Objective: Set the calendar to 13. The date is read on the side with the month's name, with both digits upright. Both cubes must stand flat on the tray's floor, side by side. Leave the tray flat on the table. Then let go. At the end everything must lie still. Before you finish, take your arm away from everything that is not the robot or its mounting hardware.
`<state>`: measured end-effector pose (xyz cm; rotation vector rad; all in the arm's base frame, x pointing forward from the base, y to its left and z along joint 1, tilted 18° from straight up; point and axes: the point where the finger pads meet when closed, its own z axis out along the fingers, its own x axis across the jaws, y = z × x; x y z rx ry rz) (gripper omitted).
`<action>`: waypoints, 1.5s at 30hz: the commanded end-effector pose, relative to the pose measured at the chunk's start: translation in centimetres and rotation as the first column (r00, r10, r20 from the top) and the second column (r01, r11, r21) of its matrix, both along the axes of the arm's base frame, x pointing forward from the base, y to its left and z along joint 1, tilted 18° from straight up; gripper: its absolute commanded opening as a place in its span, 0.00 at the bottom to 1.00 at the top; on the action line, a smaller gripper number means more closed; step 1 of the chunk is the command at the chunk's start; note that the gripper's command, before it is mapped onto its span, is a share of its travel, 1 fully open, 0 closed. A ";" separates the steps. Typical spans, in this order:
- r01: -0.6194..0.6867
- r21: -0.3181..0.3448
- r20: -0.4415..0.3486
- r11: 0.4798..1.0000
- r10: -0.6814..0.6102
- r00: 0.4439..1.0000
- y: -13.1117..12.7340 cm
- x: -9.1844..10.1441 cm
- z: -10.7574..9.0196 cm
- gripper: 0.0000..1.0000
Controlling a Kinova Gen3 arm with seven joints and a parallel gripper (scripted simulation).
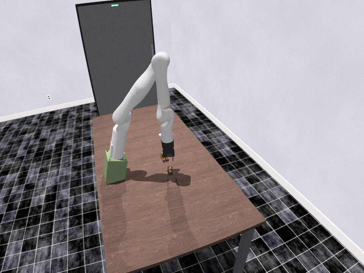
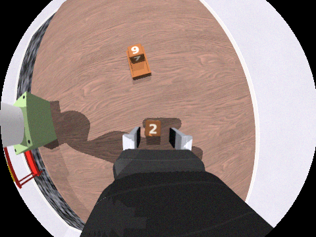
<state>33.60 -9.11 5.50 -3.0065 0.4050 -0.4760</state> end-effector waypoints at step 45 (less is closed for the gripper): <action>0.000 -0.001 0.002 1.000 0.000 1.000 0.1 0.9 -2.9 0.90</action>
